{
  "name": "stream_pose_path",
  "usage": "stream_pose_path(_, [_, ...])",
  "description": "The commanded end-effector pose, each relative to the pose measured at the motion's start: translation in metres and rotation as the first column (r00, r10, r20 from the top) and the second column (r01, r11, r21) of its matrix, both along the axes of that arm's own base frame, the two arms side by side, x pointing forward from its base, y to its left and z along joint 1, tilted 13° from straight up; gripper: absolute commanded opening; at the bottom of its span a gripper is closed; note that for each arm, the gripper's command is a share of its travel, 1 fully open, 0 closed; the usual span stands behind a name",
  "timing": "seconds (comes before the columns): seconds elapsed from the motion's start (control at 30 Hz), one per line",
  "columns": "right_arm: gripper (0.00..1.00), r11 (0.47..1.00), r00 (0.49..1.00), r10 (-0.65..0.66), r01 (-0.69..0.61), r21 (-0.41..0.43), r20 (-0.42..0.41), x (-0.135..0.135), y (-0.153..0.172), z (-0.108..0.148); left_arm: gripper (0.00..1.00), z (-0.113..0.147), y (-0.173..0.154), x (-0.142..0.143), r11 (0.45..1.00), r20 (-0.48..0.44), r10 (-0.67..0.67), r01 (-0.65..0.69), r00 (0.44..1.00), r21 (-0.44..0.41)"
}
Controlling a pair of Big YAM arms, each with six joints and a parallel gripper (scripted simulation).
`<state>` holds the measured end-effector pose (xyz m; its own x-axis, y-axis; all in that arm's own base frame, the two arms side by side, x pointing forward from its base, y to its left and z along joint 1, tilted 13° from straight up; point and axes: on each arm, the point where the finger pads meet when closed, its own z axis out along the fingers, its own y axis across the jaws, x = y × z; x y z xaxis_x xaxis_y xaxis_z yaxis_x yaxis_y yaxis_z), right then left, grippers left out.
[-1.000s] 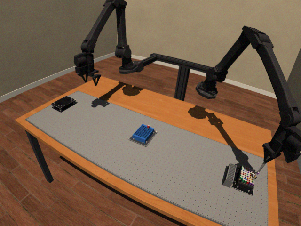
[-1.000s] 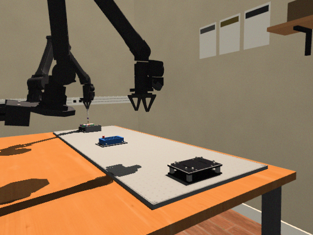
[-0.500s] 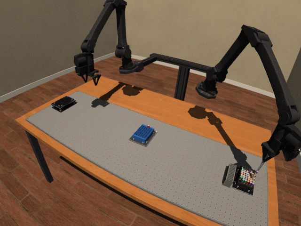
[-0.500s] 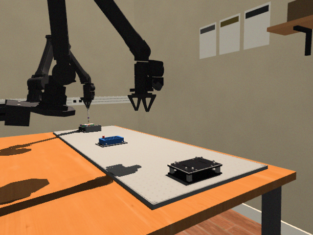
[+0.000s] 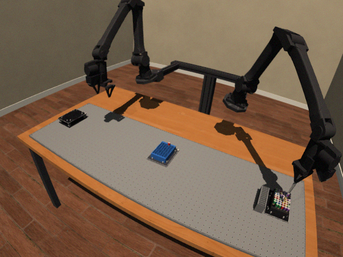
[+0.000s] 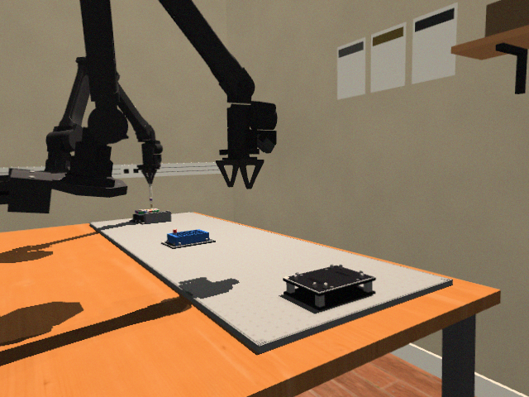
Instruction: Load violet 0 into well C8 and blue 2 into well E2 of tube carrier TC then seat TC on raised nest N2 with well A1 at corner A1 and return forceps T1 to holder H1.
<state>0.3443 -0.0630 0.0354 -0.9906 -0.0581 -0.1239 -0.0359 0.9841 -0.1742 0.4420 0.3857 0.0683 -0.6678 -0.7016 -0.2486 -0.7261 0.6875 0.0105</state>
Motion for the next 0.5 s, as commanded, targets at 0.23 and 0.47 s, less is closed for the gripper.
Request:
stream_pose_path(0.23, [1.00,1.000,0.996,-0.018,0.019,-0.007,0.082,0.031,-0.005,0.024,0.09,0.000,-0.014,0.004,1.000,0.017,0.009,-0.009,1.000,0.015])
stream_pose_path(0.47, [1.00,1.000,0.996,-0.018,0.019,-0.007,0.082,0.031,-0.005,0.025,0.09,-0.001,-0.026,0.005,1.000,0.021,0.006,-0.007,1.000,0.019])
